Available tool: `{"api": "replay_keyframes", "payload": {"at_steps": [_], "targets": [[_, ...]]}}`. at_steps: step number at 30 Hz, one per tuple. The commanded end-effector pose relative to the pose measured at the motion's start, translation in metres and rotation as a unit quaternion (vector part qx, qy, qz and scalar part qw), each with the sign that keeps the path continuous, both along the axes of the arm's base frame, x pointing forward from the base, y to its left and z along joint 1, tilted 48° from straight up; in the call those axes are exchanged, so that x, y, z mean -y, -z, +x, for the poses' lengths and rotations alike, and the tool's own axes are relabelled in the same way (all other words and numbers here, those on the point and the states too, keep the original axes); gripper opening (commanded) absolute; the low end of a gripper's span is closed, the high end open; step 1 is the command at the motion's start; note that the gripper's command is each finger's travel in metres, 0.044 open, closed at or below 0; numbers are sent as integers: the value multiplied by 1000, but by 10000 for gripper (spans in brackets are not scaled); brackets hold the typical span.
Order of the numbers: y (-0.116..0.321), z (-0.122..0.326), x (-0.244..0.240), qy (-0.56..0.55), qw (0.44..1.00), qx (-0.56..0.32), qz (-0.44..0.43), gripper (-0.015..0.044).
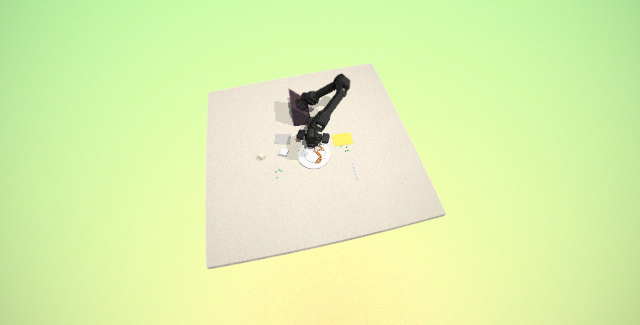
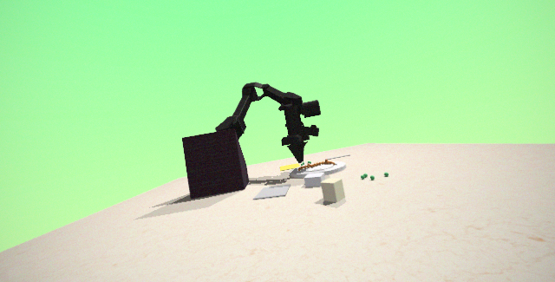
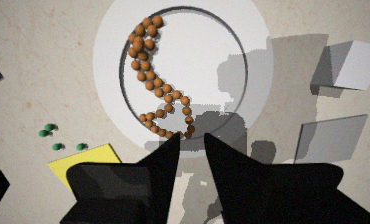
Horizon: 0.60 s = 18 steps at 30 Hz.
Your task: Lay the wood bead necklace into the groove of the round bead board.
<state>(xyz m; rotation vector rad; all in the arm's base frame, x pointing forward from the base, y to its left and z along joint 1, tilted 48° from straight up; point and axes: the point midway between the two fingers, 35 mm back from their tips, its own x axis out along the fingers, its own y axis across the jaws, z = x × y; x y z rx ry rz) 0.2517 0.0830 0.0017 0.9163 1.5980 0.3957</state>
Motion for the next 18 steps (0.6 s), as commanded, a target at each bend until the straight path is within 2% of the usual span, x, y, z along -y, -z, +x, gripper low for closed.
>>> {"api": "replay_keyframes", "payload": {"at_steps": [1, 14, 18], "targets": [[5, -1, -5, 3, 1000, -4, 2, 120], [16, -2, -18, 3, 1000, -6, 2, 120], [14, -1, -16, 1, 1000, -3, 0, 15]]}}
